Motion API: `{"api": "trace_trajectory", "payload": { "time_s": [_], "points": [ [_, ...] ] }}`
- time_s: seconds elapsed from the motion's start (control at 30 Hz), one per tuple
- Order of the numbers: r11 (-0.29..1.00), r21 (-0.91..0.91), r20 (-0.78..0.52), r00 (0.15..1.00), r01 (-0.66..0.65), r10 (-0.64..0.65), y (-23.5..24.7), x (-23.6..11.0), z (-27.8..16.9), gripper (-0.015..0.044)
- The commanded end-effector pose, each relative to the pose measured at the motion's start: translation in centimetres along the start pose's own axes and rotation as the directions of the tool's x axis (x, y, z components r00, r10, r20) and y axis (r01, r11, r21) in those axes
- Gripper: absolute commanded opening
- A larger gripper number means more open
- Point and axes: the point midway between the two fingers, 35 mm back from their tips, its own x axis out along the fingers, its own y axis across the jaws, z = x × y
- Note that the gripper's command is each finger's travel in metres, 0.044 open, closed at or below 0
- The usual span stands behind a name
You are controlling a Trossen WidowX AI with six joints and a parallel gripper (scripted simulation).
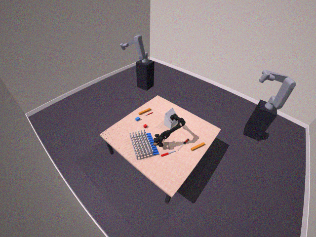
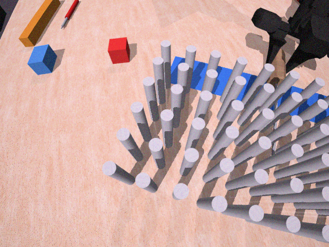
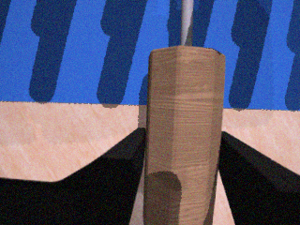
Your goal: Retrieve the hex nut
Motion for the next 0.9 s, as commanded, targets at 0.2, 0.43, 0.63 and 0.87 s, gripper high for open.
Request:
{"api": "trace_trajectory", "payload": {
  "time_s": [0.2,0.43,0.63,0.87],
  "points": [
    [1.0,0.002,0.005,1.0,-0.001,0.001,0.1,-0.3,-0.6,0.0],
    [1.0,0.001,0.005,1.0,-0.001,0.001,0.2,-0.4,-1.0,0.0],
    [1.0,0.001,0.004,1.0,-0.001,0.001,0.2,-0.5,-1.4,0.0],
    [1.0,0.001,0.004,1.0,-0.001,0.001,0.2,-0.6,-1.8,0.0]
  ]
}}
